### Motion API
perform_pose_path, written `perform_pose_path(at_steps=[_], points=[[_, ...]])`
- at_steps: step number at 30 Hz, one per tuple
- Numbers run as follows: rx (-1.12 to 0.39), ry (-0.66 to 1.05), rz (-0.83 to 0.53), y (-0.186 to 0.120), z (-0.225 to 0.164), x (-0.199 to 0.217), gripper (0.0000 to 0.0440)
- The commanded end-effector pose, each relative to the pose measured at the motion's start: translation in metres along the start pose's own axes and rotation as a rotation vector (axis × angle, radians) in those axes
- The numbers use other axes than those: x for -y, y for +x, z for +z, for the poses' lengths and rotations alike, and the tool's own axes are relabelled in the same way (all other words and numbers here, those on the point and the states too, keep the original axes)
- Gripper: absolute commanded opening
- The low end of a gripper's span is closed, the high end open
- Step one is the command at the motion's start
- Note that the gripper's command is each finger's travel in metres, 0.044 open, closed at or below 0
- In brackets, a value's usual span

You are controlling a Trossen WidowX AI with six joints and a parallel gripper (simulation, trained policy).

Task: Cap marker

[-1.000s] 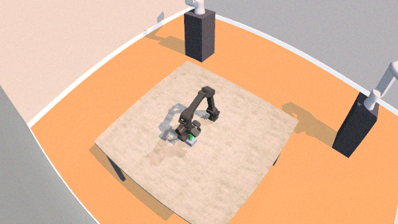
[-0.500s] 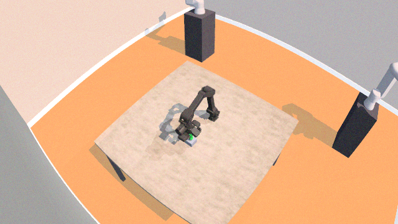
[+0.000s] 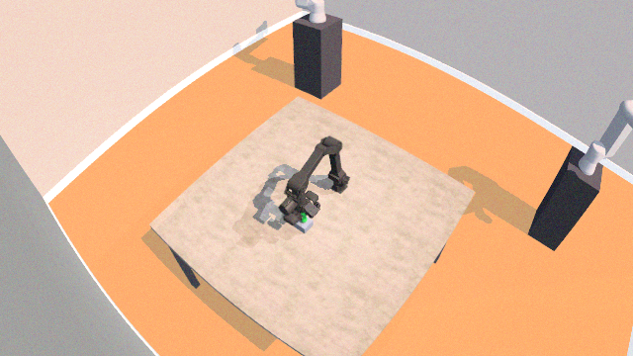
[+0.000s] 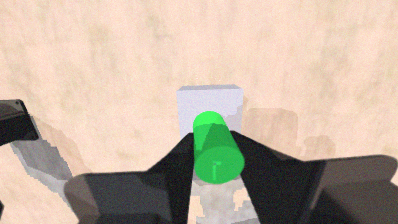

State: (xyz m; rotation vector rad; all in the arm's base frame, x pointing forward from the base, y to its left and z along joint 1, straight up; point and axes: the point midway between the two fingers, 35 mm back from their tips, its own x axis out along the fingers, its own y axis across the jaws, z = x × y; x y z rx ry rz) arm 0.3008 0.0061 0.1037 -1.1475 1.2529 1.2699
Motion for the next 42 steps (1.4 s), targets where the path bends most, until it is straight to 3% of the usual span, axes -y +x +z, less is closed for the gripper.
perform_pose_path(at_steps=[1, 9, 20, 42], points=[[-0.017, -0.007, 0.048, 0.019, -0.005, -0.002, 0.014], [-0.014, -0.037, 0.048, 0.021, -0.005, -0.006, 0.0169], [0.001, -0.07, 0.022, 0.015, -0.002, -0.015, 0.0433], [0.007, -0.128, -0.136, -0.044, 0.001, -0.011, 0.044]])
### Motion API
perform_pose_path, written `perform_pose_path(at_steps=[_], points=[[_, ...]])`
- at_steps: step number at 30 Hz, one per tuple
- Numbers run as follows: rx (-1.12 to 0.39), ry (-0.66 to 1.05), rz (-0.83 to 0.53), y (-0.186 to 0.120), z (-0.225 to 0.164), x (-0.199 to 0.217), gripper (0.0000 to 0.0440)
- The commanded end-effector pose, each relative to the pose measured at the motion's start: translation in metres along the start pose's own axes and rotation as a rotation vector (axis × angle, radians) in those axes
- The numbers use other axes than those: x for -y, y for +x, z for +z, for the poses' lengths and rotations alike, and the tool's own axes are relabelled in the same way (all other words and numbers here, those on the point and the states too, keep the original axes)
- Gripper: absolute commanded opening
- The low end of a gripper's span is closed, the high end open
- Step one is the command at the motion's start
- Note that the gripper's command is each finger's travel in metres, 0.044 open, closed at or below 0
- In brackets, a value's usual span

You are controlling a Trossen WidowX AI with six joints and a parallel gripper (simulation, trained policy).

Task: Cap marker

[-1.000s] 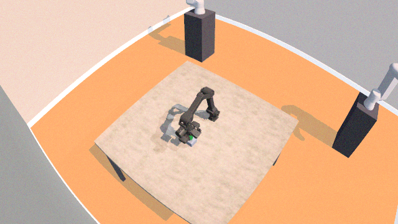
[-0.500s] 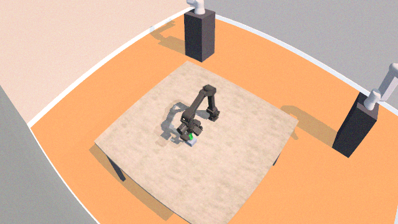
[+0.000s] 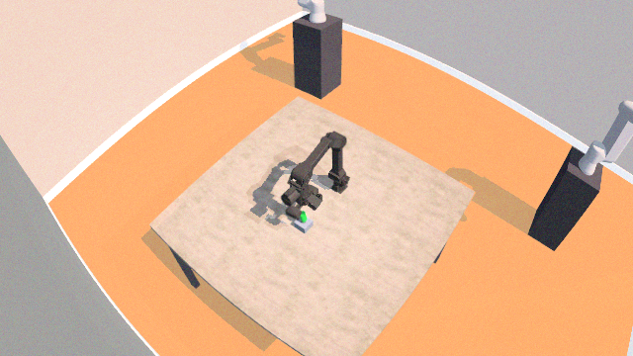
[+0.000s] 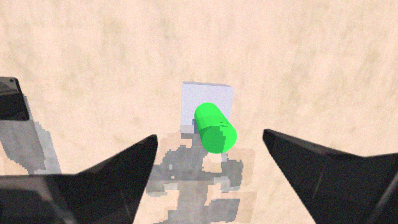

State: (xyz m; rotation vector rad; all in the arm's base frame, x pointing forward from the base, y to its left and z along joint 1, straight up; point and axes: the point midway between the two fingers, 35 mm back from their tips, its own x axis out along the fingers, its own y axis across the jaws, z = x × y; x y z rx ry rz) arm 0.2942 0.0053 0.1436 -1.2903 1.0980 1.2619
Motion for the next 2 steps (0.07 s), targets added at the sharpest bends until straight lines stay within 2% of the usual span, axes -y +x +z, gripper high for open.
perform_pose_path(at_steps=[1, 2], points=[[0.006, -0.01, -0.013, -0.0069, 0.0007, -0.0005, 0.044], [0.006, -0.011, -0.017, -0.0089, 0.0007, -0.0007, 0.044]])
